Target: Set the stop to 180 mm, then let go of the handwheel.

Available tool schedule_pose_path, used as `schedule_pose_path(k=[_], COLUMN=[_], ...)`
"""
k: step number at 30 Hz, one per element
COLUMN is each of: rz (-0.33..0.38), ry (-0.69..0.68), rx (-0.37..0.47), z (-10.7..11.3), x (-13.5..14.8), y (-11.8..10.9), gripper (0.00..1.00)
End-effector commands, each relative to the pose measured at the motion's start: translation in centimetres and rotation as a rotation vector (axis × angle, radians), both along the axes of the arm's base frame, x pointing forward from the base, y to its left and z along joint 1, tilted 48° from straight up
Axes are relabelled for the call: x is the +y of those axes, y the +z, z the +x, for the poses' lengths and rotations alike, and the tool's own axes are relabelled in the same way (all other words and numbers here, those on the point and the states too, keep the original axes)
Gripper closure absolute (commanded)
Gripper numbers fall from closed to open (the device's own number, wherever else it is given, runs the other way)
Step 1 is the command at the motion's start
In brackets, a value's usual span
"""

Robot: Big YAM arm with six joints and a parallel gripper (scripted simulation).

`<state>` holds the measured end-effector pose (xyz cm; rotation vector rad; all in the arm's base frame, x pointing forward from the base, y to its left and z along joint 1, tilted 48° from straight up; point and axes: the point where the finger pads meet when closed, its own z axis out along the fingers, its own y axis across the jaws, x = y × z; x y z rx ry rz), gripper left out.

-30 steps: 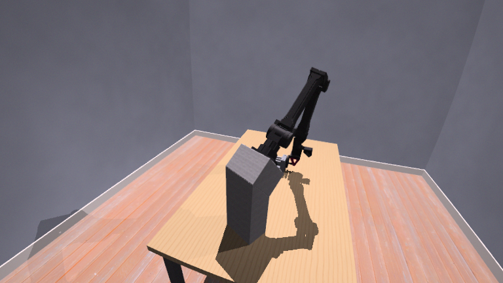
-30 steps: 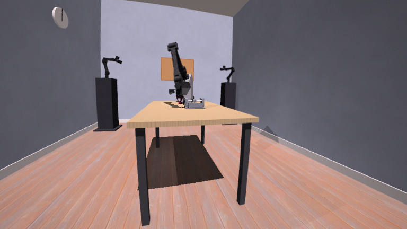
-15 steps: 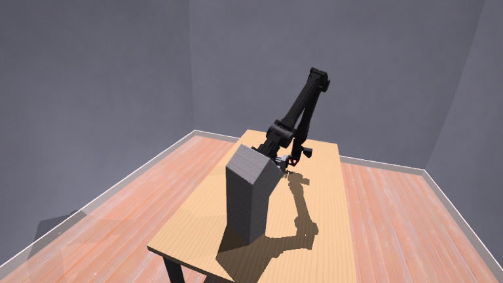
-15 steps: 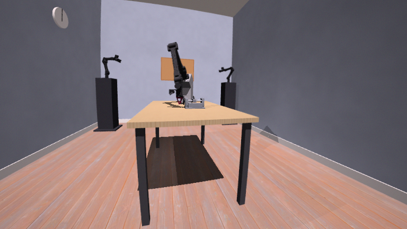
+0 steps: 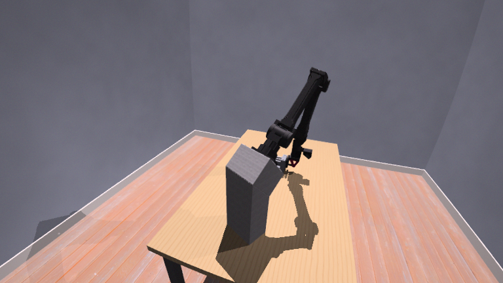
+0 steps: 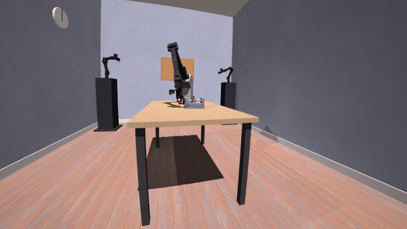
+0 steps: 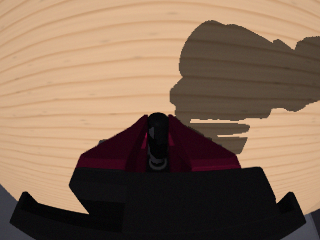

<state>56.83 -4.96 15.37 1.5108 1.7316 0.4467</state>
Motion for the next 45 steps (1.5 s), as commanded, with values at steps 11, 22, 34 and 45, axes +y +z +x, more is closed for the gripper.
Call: schedule_pose_path(k=[11,22,34,45], rz=[-0.008,-0.008,-0.007,-0.009], ry=[-0.023,-0.025,-0.024,-0.024], rx=[0.053,0.061,0.065,0.026], z=[-1.1,-1.6,-2.3,-2.8], x=[-1.6,-1.6,-1.7,-1.7], y=[-3.1,-3.4,-3.7,-1.8], gripper=[0.94,0.94,0.94,0.94])
